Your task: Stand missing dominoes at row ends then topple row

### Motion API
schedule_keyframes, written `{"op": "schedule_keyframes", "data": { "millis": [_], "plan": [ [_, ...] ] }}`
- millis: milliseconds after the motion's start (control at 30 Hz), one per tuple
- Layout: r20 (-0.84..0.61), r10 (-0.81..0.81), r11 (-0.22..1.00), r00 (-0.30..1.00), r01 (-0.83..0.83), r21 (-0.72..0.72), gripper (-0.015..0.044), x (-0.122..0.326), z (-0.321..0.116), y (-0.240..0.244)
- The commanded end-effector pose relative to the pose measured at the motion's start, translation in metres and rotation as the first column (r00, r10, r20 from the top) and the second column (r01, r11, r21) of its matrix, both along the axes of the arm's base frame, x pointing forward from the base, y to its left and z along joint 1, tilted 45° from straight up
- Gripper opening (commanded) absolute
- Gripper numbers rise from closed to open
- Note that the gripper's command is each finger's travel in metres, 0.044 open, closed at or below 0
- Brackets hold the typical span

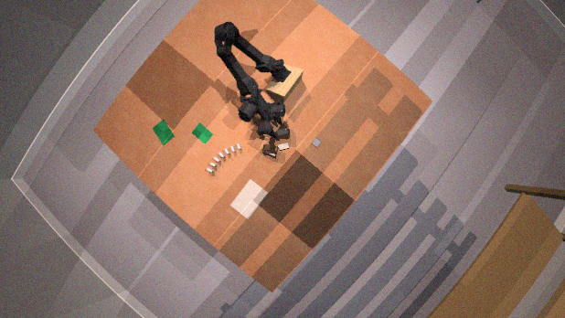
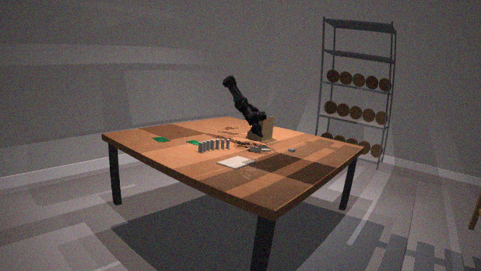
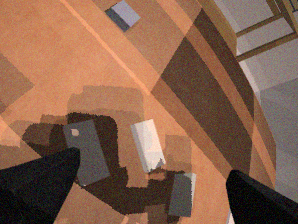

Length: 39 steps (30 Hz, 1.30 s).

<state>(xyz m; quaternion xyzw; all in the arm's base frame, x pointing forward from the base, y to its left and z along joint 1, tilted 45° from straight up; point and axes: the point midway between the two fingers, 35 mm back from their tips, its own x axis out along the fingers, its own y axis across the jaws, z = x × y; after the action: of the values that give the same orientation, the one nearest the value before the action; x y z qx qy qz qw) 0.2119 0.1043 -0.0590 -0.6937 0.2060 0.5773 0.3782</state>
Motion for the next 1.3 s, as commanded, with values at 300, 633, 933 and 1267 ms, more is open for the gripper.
{"op": "schedule_keyframes", "data": {
  "millis": [300,633,933,1267],
  "plan": [
    [-0.126,-0.545,0.83,0.829,0.513,-0.219,0.0137,0.018,-0.021,0.035],
    [0.234,-0.88,0.316,0.412,0.879,-0.357,0.0,0.024,-0.049,0.074],
    [0.486,-0.859,0.071,0.159,0.978,-0.194,0.0,0.02,-0.063,0.095],
    [0.486,-0.859,0.071,0.159,0.978,-0.194,0.0,0.02,-0.063,0.095]
  ]
}}
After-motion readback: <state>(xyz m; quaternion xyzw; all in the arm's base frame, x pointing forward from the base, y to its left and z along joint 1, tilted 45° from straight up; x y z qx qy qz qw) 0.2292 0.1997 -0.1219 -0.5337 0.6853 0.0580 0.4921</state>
